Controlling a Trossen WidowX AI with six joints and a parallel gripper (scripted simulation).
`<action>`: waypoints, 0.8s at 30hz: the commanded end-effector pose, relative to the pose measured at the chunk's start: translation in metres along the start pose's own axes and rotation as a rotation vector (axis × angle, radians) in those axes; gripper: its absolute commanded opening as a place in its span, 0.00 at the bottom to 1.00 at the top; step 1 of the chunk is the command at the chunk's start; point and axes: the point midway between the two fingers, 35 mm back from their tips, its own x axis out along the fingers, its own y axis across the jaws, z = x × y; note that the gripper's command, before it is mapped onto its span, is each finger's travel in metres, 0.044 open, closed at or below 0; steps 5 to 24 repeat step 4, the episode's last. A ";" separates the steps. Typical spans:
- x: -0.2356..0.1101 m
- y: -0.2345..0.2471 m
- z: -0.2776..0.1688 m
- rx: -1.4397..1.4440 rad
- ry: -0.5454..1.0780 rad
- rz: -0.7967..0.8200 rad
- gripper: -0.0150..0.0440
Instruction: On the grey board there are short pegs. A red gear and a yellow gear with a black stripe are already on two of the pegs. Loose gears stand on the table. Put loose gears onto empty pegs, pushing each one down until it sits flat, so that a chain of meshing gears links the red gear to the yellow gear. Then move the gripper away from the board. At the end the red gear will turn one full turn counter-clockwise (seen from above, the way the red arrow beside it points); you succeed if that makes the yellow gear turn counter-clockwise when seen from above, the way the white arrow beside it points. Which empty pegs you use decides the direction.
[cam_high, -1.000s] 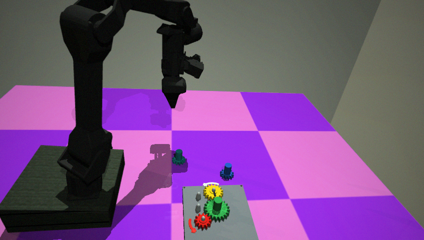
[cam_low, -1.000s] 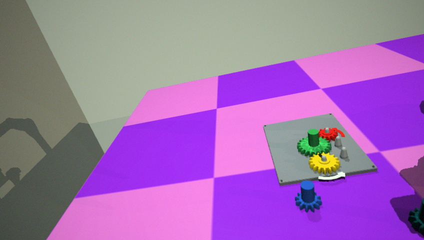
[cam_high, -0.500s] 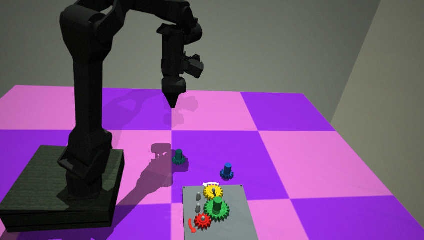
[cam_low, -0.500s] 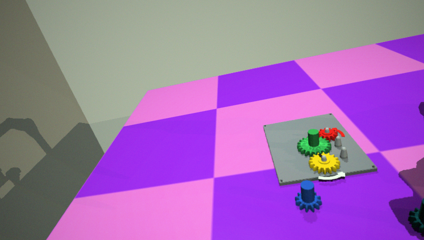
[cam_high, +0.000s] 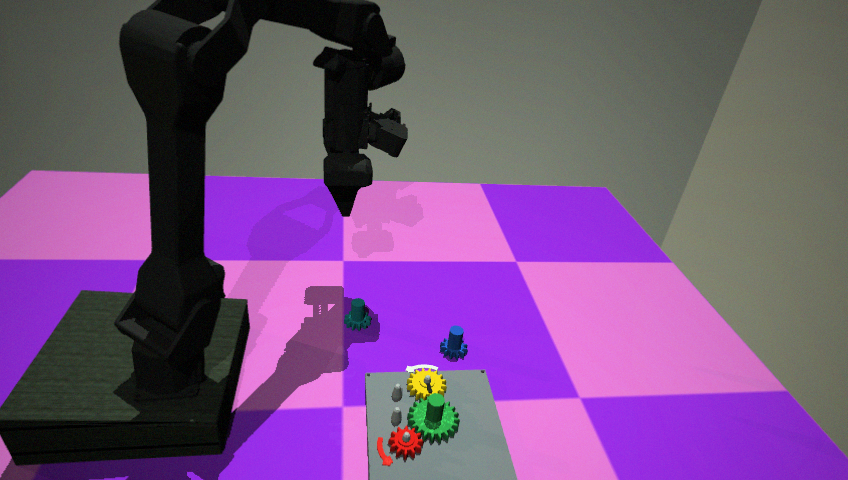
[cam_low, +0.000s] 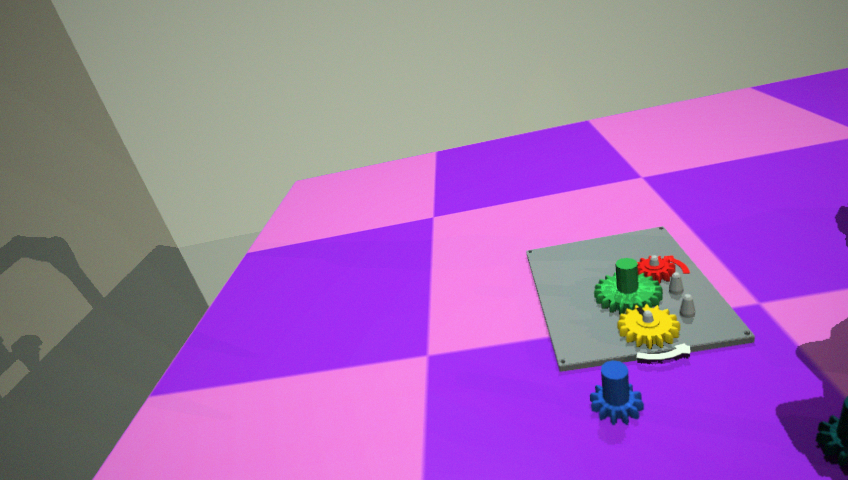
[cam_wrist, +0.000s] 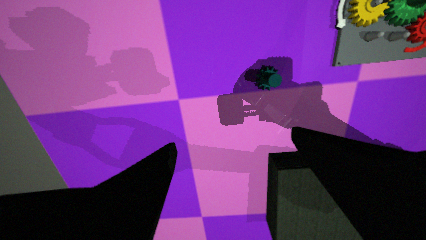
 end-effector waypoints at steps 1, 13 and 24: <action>0.001 -0.001 0.000 0.002 0.001 -0.006 1.00; 0.001 -0.001 0.000 0.002 0.001 -0.006 1.00; 0.001 -0.001 0.000 0.002 0.001 -0.006 1.00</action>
